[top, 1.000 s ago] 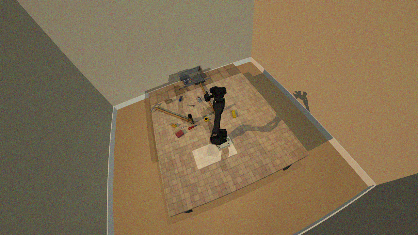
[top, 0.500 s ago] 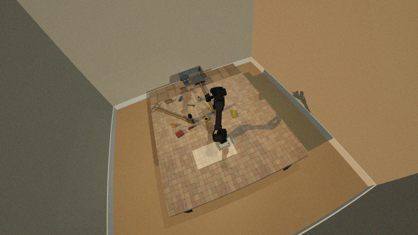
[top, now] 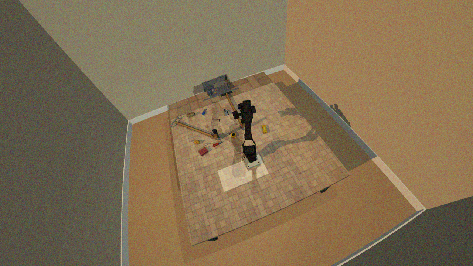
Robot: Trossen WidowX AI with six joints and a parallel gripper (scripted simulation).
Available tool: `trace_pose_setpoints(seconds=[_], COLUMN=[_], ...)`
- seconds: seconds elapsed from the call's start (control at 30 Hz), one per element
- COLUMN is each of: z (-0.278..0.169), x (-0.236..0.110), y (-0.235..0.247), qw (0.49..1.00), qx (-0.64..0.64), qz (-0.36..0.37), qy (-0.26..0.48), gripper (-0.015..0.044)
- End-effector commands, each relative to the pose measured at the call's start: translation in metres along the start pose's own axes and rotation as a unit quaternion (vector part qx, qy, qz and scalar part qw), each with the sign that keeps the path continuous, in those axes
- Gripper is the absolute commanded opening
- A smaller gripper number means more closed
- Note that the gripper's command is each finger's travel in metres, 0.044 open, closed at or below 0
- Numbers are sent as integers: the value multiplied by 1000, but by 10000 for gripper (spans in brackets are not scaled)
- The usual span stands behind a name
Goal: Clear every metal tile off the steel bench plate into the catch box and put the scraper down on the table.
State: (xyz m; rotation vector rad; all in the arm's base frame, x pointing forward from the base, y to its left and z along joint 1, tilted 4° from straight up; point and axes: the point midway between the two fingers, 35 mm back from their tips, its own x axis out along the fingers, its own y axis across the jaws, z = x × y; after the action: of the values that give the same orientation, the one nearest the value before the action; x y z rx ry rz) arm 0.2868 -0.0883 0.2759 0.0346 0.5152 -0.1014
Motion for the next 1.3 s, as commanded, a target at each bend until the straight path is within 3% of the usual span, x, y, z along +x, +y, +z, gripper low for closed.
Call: trace_pose_setpoints(seconds=[0.0, 0.47, 1.03, 1.27], z=[-24, -95, -59, -65], x=[19, 58, 18, 22], y=[0, 6, 8, 7], qw=[999, 985, 987, 987], qx=[-1, -13, -16, -17], qz=[-4, -13, -10, -10], qy=[44, 171, 158, 158], gripper=[440, 440, 440, 440])
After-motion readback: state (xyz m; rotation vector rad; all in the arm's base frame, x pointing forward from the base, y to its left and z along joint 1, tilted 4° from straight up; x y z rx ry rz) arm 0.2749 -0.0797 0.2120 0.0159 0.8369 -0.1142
